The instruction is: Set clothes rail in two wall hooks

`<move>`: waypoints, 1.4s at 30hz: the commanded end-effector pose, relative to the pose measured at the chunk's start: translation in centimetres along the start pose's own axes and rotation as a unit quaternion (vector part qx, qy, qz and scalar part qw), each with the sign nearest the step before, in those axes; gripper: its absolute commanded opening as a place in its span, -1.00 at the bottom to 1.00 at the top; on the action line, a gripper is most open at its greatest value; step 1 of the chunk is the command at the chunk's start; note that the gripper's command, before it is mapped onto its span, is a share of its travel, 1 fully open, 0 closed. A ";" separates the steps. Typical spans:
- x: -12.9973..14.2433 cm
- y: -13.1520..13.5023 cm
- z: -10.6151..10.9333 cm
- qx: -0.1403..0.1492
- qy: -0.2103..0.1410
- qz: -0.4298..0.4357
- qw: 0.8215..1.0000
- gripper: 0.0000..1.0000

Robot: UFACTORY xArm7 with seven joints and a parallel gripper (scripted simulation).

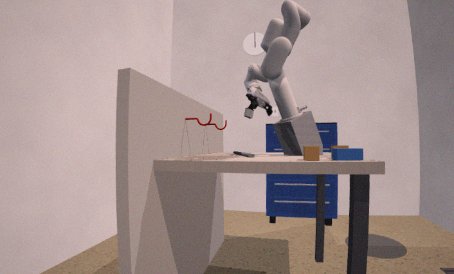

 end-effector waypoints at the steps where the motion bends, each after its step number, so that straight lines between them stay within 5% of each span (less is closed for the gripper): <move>1: -0.6 -0.1 0.4 0.007 0.021 -0.014 1.000 1.00; 12: -3.1 -1.1 3.4 0.022 0.133 -0.091 0.987 1.00; 18: -3.7 -1.4 4.4 0.021 0.163 -0.110 0.980 1.00; 22: -4.3 -2.0 5.7 0.017 0.218 -0.145 0.965 1.00; 25: -4.9 -2.3 6.6 0.016 0.222 -0.148 0.964 1.00; 38: -5.8 -3.9 10.2 -0.016 0.344 -0.218 0.913 1.00; 42: -6.2 -4.3 11.3 -0.018 0.349 -0.221 0.911 1.00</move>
Point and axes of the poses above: the point where the finger pads meet when closed, its own z axis back along the fingers, its own y axis across the jaws, x = y × z, the point moved 6 cm from there along z, back along the fingers, and after that the axes turned 15 degrees about -z, right-handed, at the moved point
